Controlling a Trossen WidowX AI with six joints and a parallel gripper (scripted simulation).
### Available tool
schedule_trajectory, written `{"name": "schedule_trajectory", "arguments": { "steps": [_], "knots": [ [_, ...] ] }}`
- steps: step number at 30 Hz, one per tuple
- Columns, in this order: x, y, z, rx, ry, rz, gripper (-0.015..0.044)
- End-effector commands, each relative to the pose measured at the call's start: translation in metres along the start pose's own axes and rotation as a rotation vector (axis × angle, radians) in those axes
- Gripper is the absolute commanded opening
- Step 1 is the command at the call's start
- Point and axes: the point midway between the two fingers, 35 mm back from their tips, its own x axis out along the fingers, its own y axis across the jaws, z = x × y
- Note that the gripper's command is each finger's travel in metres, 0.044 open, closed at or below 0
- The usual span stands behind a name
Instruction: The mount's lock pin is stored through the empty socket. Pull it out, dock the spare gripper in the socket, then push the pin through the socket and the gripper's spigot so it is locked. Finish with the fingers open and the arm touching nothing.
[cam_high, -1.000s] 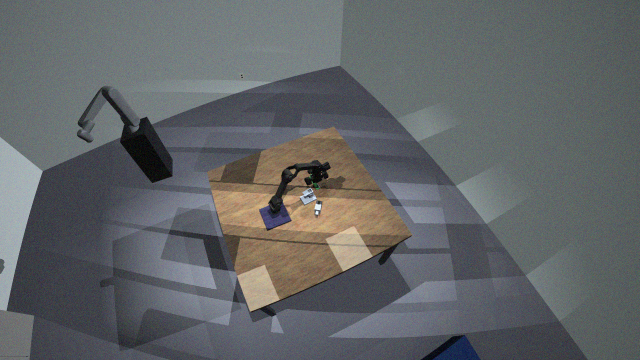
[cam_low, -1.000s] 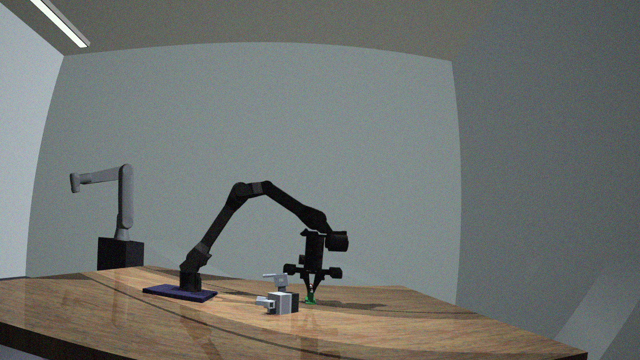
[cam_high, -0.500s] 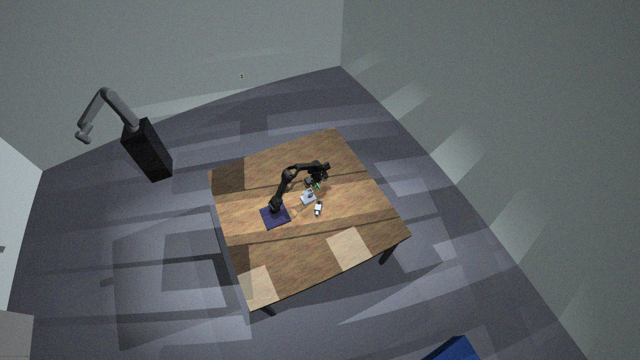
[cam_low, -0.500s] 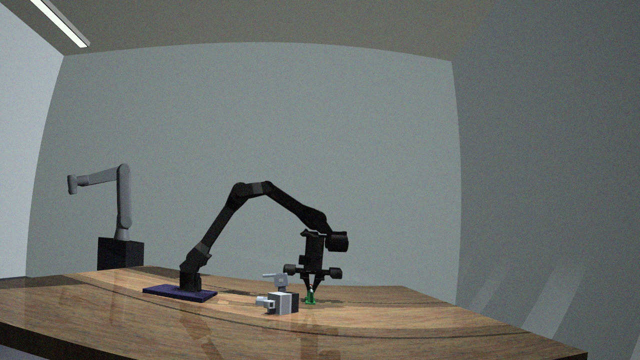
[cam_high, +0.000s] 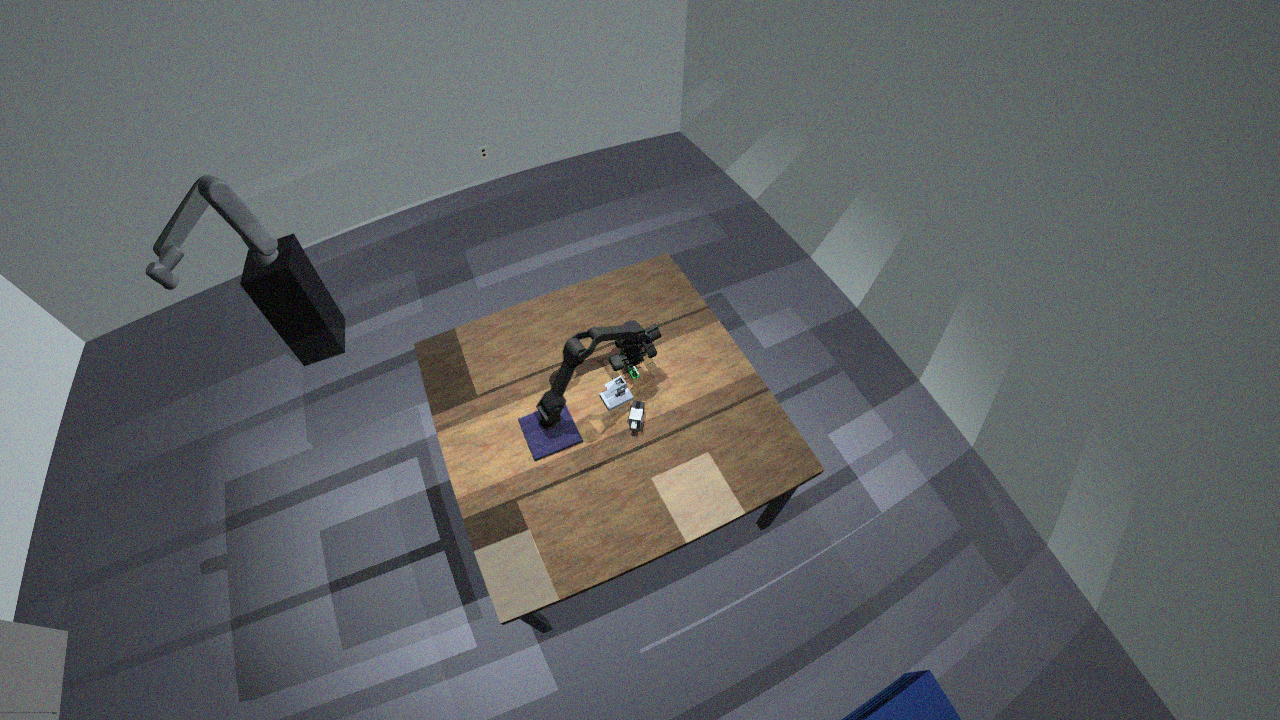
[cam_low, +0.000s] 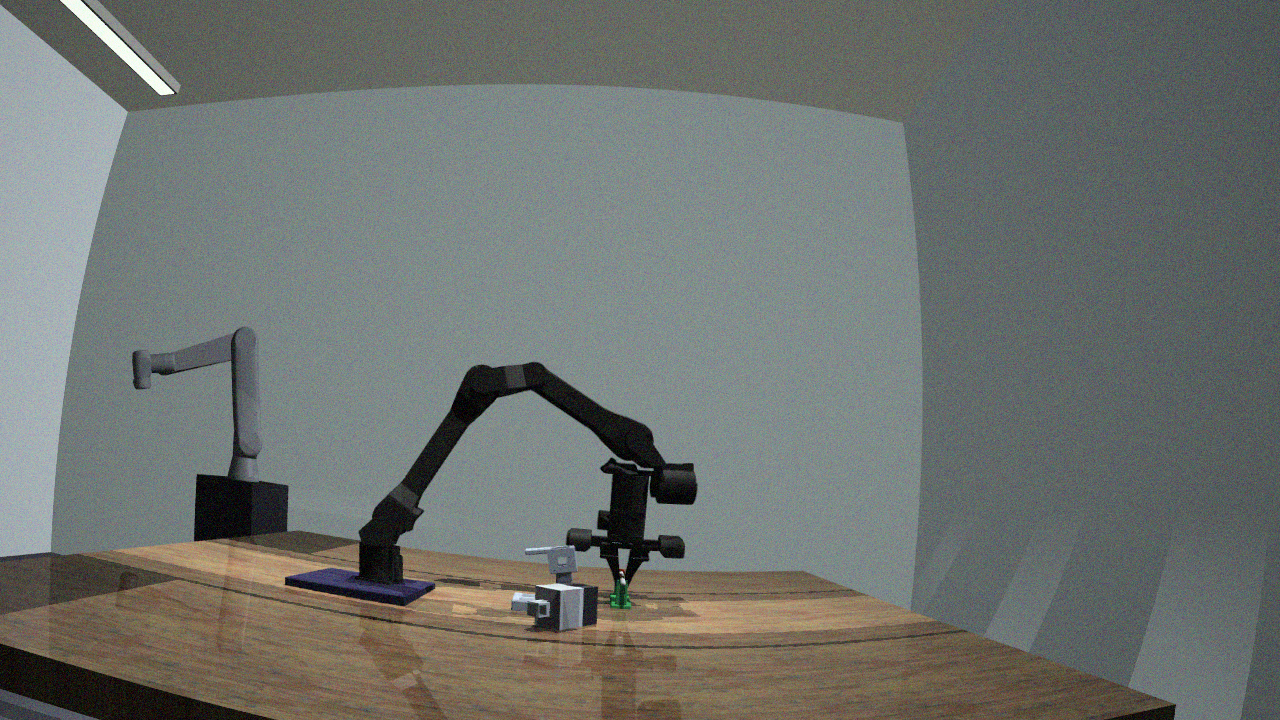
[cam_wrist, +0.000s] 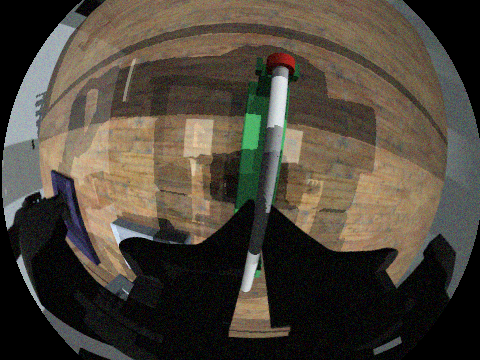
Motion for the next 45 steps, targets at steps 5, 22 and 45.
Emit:
{"name": "schedule_trajectory", "arguments": {
  "steps": [5, 22, 45],
  "knots": [
    [0.0, 0.0, 0.0, 0.0, 0.0, 0.0, 0.0079],
    [-0.017, 0.003, 0.002, 0.003, 0.002, 0.015, 0.044],
    [-0.06, 0.01, 0.007, 0.011, 0.008, 0.05, 0.044]
  ]
}}
